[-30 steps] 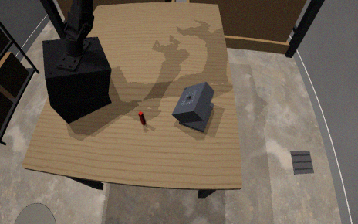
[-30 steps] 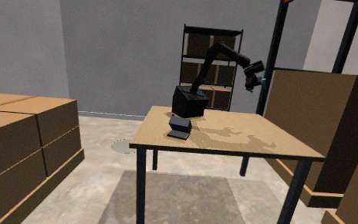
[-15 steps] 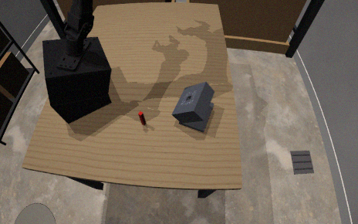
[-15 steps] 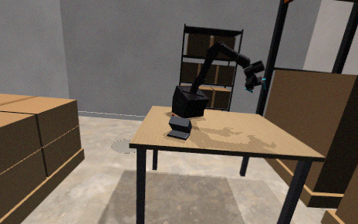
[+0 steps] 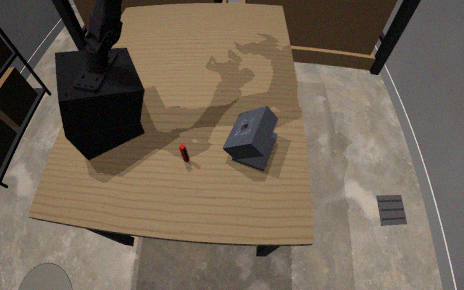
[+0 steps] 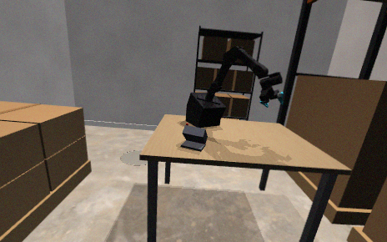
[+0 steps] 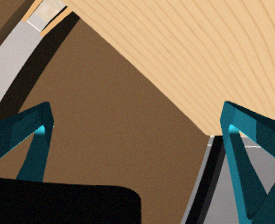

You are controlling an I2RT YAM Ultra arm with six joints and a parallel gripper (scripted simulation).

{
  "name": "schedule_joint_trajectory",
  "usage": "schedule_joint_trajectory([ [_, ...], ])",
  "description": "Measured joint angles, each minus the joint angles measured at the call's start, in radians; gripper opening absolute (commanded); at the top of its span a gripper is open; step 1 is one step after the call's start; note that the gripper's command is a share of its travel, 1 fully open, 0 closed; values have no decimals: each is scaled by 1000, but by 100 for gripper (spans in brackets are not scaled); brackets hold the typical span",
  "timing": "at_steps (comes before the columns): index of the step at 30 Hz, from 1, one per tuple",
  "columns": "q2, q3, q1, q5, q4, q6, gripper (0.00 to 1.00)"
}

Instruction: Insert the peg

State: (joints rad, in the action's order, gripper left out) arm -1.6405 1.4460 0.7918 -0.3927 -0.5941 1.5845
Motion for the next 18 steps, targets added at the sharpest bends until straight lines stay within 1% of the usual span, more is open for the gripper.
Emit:
schedule_joint_trajectory([
  [3, -6, -19, -48, 2, 2, -47, 100],
  [9, -7, -38, -108, 4, 17, -127, 100],
  [18, -39, -100, -262, 5, 26, -278, 100],
])
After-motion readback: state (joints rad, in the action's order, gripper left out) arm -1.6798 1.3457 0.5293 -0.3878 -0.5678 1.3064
